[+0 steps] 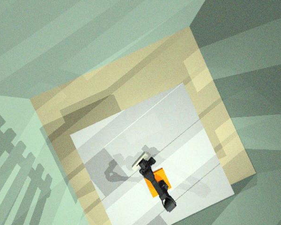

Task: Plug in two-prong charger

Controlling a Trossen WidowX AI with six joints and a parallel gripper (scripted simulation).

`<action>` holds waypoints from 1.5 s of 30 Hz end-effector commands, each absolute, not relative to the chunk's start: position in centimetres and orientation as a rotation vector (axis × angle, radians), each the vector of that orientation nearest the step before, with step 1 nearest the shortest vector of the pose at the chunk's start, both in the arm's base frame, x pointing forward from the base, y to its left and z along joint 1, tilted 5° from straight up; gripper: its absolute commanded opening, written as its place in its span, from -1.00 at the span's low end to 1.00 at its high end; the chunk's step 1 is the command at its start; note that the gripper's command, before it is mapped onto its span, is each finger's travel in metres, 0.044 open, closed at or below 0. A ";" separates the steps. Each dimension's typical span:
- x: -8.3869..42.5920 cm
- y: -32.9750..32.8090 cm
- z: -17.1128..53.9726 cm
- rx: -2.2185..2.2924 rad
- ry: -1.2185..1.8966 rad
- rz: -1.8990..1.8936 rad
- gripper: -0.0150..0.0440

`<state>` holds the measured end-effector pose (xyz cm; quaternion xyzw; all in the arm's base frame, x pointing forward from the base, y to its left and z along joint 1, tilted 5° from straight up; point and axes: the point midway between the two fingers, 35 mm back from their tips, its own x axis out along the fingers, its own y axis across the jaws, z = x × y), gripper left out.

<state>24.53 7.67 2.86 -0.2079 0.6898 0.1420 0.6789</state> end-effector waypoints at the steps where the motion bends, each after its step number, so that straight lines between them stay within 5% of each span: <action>1: 24.7 7.8 2.9 -0.460 1.547 0.318 -0.49; 45: 25.2 8.1 3.0 -0.460 1.547 0.318 -0.49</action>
